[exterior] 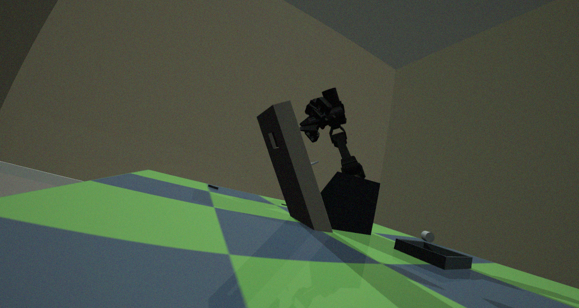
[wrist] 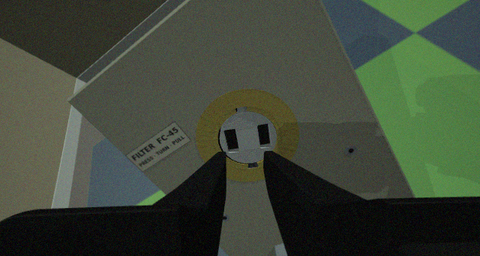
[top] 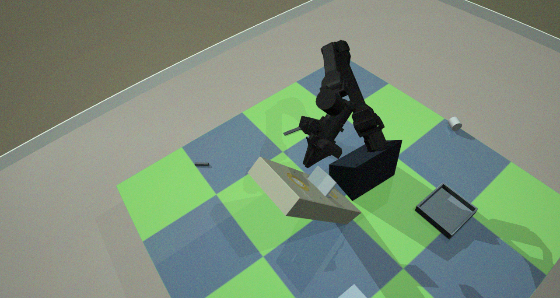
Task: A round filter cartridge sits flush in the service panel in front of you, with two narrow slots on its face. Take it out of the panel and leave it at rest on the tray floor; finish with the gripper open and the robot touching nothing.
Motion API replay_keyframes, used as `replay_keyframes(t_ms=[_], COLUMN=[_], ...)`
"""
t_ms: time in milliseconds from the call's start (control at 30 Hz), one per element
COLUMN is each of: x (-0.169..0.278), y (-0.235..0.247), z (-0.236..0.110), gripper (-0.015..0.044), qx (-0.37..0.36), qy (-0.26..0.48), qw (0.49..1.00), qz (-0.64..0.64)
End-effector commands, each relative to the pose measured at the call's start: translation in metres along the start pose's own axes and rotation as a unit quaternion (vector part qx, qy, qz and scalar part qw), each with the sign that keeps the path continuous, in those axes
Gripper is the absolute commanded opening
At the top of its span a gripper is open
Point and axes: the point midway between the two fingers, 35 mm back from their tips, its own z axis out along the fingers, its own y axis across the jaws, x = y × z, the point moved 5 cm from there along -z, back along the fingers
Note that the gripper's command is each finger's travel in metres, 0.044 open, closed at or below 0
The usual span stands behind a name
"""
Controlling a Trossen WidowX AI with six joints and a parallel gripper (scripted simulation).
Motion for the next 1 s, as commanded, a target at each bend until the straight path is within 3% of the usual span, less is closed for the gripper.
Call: replay_keyframes(t_ms=[0, 967], x=[0.021, 0.020], y=[0.001, 0.002], z=[-0.007, 0.024], gripper=[0.0097, 0.0097], qx=[0.030, 0.031], qy=[-0.025, -0.024], qw=[0.995, 0.995], qz=[-0.087, -0.090])
